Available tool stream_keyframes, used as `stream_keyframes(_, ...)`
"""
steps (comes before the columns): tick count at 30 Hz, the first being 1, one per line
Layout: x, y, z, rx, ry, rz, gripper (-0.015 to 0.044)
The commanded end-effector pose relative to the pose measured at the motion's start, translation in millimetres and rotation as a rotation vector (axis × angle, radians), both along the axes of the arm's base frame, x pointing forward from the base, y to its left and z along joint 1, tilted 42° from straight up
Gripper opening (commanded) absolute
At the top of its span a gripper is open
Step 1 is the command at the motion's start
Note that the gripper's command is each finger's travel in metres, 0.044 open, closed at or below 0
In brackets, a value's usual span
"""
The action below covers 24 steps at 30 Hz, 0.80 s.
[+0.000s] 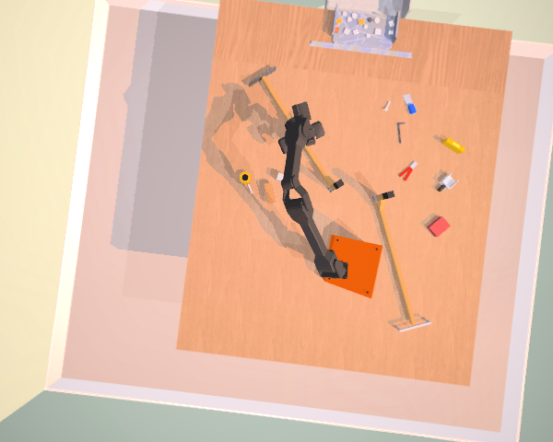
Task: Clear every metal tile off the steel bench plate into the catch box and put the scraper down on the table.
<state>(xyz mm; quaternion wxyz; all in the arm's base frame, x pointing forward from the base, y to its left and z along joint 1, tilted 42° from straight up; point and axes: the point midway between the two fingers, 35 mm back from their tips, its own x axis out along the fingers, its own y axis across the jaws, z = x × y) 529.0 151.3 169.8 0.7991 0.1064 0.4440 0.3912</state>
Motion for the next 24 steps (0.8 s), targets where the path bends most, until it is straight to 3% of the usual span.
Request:
stream_keyframes(1,1,-10,13,0.002,-0.021,0.0,0.0)
stream_keyframes(15,-5,-37,43,0.0,-0.045,0.004,0.0)
stream_keyframes(24,-32,-44,81,0.036,0.063,-0.092,0.0)
